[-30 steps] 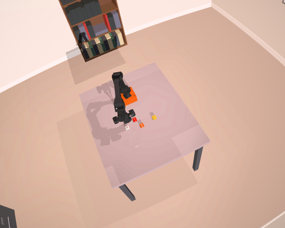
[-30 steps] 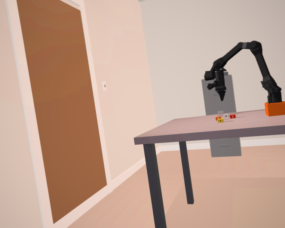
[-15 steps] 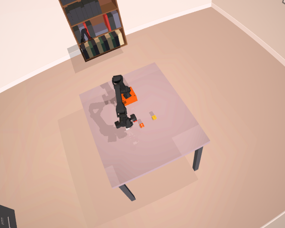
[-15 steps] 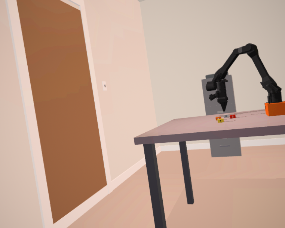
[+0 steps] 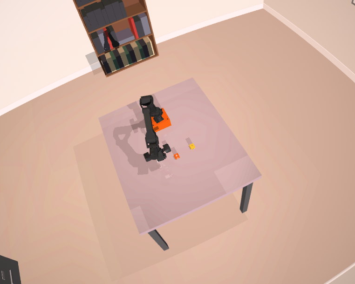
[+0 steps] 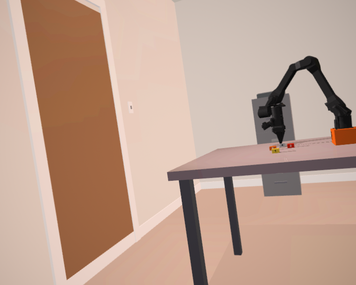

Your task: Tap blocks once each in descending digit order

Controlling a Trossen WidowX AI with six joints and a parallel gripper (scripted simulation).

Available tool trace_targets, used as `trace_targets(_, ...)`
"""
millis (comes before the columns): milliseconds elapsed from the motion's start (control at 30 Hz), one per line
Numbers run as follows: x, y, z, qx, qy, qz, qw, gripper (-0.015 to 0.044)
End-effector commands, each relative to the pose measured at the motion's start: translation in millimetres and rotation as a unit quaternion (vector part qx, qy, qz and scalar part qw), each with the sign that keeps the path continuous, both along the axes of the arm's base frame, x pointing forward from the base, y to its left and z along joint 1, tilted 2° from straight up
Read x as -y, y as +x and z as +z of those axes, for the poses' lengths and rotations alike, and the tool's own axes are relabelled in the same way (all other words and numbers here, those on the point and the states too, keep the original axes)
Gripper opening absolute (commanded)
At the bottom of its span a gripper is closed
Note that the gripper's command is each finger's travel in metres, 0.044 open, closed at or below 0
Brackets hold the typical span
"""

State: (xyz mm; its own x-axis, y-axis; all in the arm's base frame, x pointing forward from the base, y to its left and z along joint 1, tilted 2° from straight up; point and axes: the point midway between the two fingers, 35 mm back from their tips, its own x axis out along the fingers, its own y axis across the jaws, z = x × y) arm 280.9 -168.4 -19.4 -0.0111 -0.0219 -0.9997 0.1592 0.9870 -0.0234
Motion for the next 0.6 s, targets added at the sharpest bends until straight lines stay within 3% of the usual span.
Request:
trace_targets(0, -1, -2, -4, -0.002, 0.001, 0.003, 1.0, 0.002)
trace_targets(400, -1, -1, 29, -0.002, 0.001, 0.003, 1.0, 0.002)
trace_targets(567, -2, 1, 97, -0.002, 0.001, 0.003, 1.0, 0.002)
